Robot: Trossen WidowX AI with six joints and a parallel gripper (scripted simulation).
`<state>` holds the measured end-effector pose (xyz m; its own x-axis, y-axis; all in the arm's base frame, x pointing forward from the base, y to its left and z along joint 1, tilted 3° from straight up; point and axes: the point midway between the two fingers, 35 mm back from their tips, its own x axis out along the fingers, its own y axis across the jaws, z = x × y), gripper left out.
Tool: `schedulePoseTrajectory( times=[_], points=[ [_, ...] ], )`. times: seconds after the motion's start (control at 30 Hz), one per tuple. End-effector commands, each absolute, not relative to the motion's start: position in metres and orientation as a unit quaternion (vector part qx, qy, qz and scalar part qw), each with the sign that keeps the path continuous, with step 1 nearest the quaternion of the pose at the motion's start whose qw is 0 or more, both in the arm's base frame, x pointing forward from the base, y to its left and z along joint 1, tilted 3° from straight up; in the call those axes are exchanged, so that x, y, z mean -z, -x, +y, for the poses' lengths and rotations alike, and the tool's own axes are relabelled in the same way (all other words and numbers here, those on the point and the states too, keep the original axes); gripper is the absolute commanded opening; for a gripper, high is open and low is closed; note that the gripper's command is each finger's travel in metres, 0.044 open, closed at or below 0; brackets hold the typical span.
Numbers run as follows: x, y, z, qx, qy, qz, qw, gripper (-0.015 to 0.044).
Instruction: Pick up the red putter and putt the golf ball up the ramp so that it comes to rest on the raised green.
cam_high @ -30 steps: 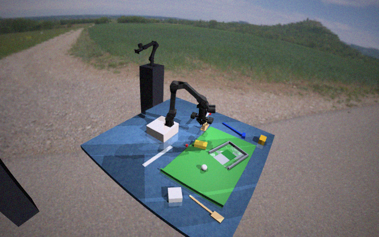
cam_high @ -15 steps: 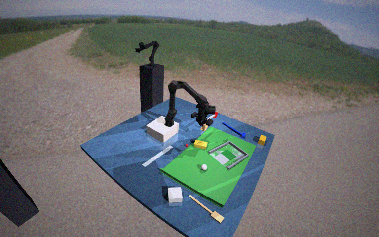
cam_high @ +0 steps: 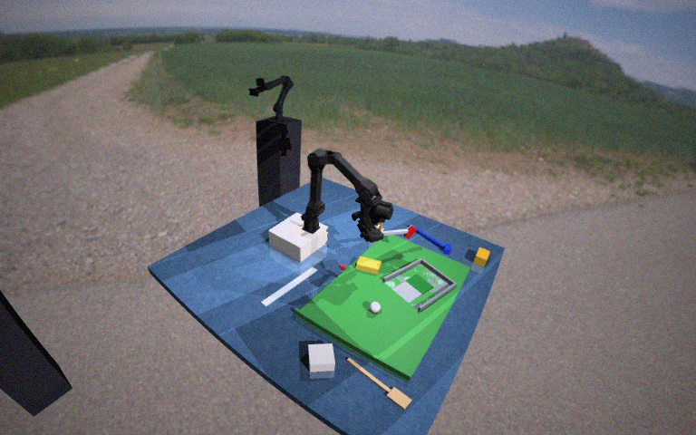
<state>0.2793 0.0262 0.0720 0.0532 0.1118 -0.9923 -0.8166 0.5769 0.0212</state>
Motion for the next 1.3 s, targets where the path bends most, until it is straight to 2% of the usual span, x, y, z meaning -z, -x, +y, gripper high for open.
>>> schedulePoseTrajectory(
  times=[0.0,0.6,1.27],
  points=[
    [-0.077,-0.284,0.001,-0.296,0.257,0.615,0.684,0.0000],
    [-0.088,-0.270,-0.095,-0.069,0.072,0.685,0.722,0.0000],
    [-0.103,-0.228,-0.180,0.158,-0.119,0.686,0.700,0.0000]
  ],
)
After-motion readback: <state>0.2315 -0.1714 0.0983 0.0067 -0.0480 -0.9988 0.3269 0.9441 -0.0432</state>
